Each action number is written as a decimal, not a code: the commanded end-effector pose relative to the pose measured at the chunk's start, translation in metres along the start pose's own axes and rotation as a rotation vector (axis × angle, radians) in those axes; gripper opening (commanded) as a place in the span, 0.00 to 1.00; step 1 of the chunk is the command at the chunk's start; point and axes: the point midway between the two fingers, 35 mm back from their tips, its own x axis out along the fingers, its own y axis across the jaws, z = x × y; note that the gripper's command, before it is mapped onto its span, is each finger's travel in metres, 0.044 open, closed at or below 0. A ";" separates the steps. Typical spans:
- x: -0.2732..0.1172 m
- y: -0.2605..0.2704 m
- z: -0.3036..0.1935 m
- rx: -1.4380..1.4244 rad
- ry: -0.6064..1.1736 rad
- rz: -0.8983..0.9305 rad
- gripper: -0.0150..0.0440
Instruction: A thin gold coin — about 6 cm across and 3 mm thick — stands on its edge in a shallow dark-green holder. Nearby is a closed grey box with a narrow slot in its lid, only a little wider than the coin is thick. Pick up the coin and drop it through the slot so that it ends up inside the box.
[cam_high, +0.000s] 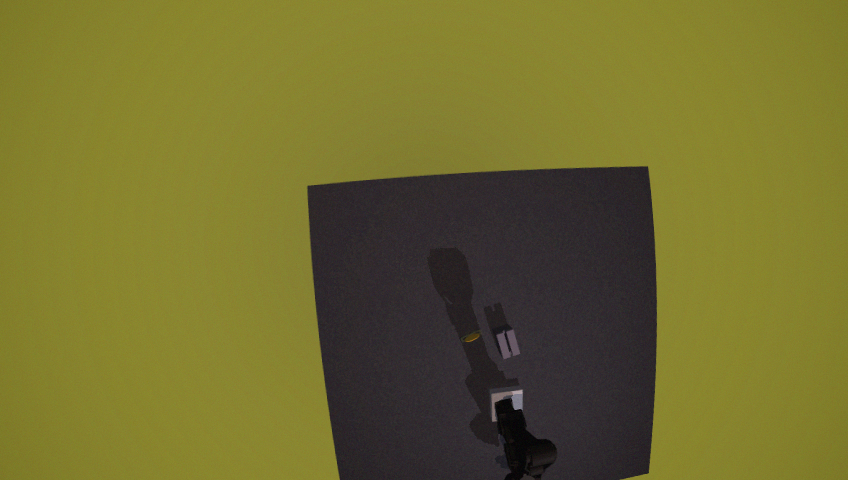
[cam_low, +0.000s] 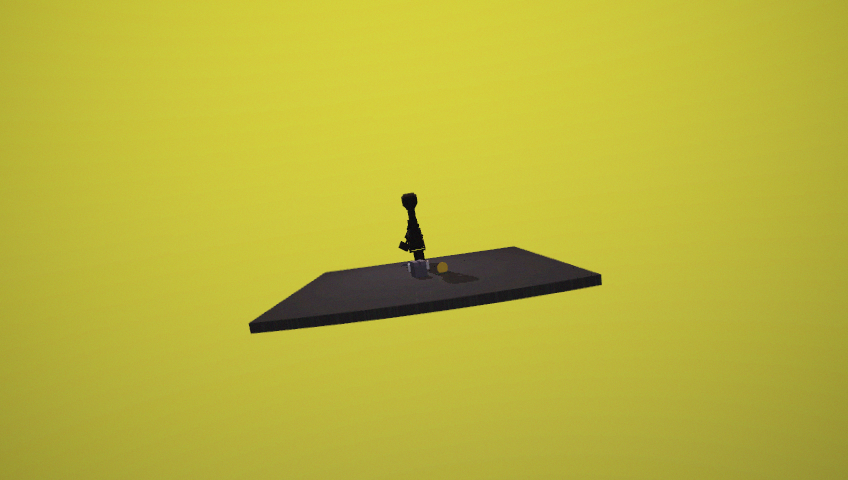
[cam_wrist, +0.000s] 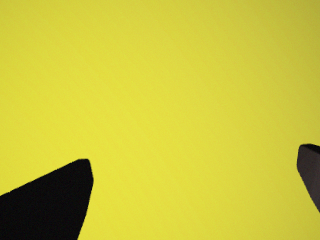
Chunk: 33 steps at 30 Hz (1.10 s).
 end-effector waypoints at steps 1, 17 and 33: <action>0.000 0.001 0.002 -0.001 -0.010 0.002 0.89; -0.083 0.105 0.221 0.078 -0.887 0.117 0.53; -0.333 0.139 0.294 0.447 -1.591 0.234 0.53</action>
